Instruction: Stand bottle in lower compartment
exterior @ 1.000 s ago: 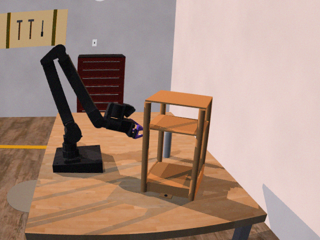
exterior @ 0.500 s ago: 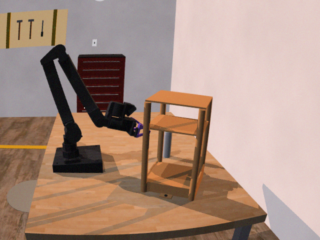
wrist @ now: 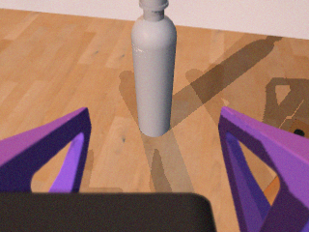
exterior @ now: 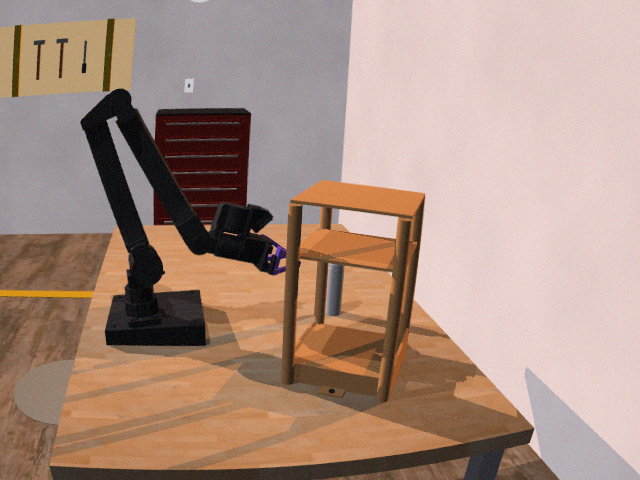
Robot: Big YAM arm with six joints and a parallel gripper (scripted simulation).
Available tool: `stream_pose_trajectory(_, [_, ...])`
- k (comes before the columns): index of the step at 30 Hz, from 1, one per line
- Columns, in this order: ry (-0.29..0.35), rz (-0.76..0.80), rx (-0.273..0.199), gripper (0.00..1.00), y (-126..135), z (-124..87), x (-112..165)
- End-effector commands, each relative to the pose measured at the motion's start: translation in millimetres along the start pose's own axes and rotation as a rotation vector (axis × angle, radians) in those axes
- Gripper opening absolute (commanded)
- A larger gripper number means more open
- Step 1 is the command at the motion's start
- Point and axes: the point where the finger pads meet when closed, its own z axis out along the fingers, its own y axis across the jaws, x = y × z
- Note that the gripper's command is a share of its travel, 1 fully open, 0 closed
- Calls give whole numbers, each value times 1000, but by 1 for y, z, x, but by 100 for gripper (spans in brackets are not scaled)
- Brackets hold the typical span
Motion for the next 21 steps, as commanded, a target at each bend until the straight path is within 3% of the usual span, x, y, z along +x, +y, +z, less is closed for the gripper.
stream_pose_trajectory(1, [-25,-8,-11,75,5,10,-17])
stream_pose_trajectory(21, [-42,-7,-12,75,6,25,-21])
